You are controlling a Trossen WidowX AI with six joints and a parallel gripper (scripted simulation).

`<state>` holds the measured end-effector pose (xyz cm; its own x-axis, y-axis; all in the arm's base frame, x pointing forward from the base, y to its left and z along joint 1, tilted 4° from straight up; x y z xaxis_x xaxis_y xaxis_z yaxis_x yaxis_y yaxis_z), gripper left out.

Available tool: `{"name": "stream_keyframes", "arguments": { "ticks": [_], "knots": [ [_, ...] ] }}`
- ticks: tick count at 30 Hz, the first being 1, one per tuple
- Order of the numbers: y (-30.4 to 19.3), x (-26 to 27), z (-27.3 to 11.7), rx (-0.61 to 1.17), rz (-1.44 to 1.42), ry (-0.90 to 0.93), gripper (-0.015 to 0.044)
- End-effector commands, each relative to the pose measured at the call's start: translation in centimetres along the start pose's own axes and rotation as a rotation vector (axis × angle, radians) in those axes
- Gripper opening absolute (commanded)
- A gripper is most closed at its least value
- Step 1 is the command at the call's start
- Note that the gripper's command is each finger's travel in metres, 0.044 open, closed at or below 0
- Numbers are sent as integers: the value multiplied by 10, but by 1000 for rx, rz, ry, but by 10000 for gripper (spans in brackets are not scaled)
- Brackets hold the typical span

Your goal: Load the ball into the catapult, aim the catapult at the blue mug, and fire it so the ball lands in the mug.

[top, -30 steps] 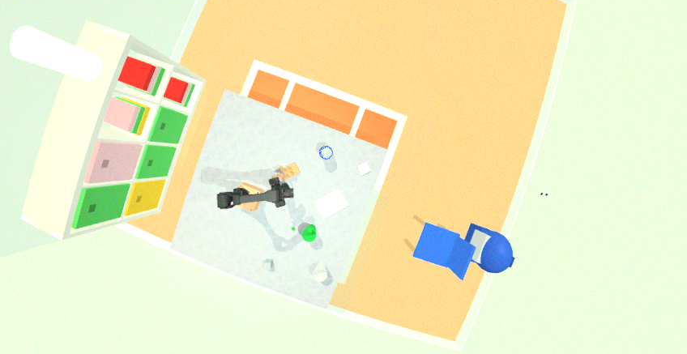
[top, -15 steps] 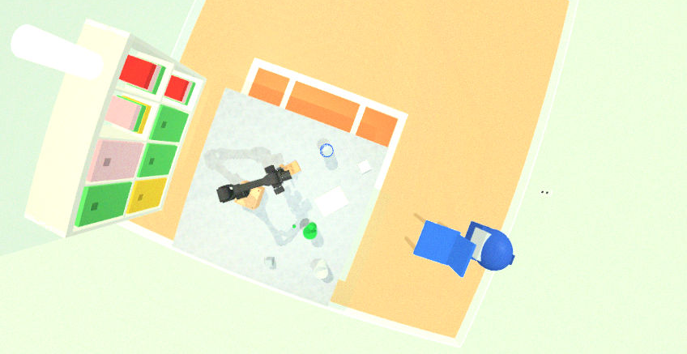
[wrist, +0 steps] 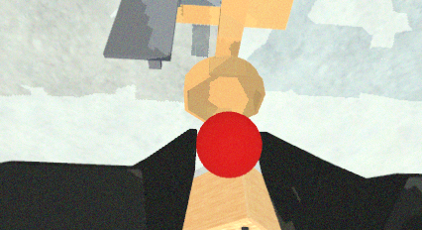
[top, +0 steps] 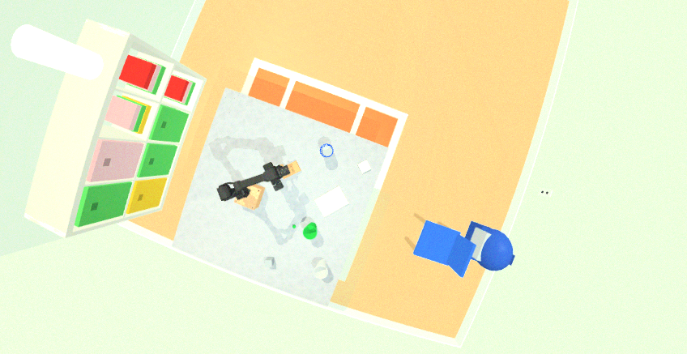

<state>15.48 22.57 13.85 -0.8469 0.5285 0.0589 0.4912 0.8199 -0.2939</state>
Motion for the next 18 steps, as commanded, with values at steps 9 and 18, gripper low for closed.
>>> {"name": "stream_keyframes", "arguments": {
  "ticks": [9, 18],
  "knots": [
    [5, 1, 15, 2, 3, 4, 0],
    [5, 1, 10, -4, -1, 0, 52]
  ]
}}
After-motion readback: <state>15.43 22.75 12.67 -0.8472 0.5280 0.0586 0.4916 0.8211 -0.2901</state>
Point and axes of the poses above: the point midway between the two fingers, 35 mm back from their tips, its own z axis out along the fingers, its own x axis across the jaws, y = z × x, the point moved 9 cm from there along -z, back along the fingers
